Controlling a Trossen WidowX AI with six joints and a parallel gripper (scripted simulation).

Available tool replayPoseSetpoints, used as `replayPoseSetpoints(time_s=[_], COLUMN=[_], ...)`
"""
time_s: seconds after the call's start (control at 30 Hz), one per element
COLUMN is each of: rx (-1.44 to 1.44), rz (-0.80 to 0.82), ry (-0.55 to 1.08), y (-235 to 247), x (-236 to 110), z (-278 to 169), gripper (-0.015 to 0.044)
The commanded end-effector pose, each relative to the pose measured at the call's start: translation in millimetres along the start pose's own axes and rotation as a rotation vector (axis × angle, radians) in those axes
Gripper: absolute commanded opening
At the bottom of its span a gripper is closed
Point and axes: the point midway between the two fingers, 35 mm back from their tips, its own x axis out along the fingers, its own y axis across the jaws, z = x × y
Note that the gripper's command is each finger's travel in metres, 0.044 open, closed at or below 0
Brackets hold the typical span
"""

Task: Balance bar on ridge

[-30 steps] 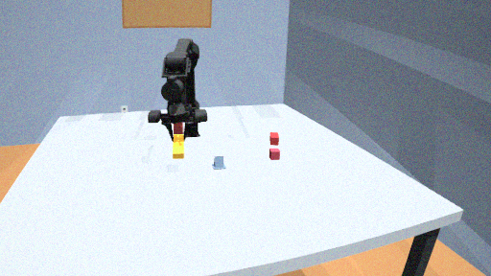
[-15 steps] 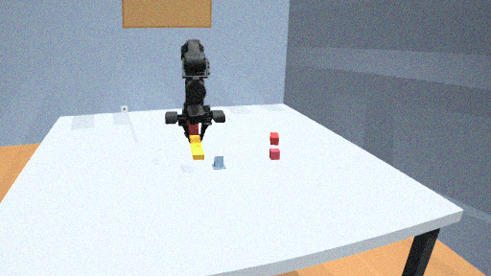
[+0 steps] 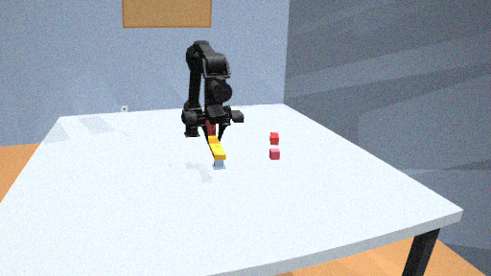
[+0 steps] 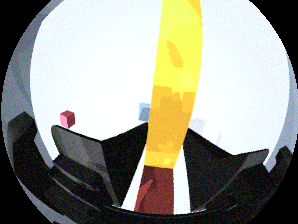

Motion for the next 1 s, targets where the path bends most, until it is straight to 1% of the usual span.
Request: replayPoseSetpoints(time_s=[0.0,0.23,0.97], rx=[-0.004,-0.007,-0.007], rz=[-0.001,-0.001,0.0], ry=[0.0,0.0,0.0], y=[16,24,24], x=[0,2,38], z=[2,3,3], gripper=[0.0,0.0,0.0])
